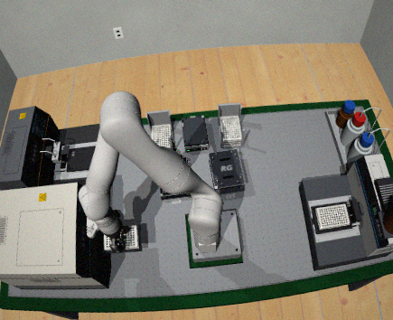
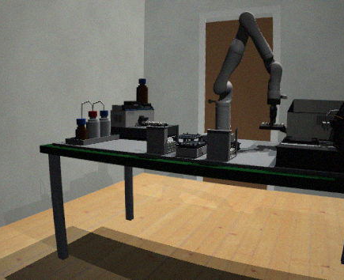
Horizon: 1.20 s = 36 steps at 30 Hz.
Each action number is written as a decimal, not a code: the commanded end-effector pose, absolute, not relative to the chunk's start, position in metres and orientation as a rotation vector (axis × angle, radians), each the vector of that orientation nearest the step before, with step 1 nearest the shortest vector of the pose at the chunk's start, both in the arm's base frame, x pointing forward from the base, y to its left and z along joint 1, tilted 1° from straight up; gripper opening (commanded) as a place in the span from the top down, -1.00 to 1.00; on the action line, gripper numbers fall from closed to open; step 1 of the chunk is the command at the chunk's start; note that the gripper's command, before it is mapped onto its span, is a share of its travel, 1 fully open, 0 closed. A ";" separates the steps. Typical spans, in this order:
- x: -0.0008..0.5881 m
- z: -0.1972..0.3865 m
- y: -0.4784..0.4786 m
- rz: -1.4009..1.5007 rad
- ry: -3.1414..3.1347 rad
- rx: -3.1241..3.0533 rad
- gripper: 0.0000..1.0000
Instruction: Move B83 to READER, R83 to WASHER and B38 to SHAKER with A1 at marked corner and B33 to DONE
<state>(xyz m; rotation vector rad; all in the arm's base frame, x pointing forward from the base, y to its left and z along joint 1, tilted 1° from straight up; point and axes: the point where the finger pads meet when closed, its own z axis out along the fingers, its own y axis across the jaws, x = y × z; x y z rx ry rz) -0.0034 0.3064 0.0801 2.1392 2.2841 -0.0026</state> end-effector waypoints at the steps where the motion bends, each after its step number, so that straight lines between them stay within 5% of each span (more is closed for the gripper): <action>1: -0.003 0.079 0.307 -0.001 2.285 2.140 -0.88; 36: -0.003 0.075 0.307 -0.001 2.285 2.140 -1.00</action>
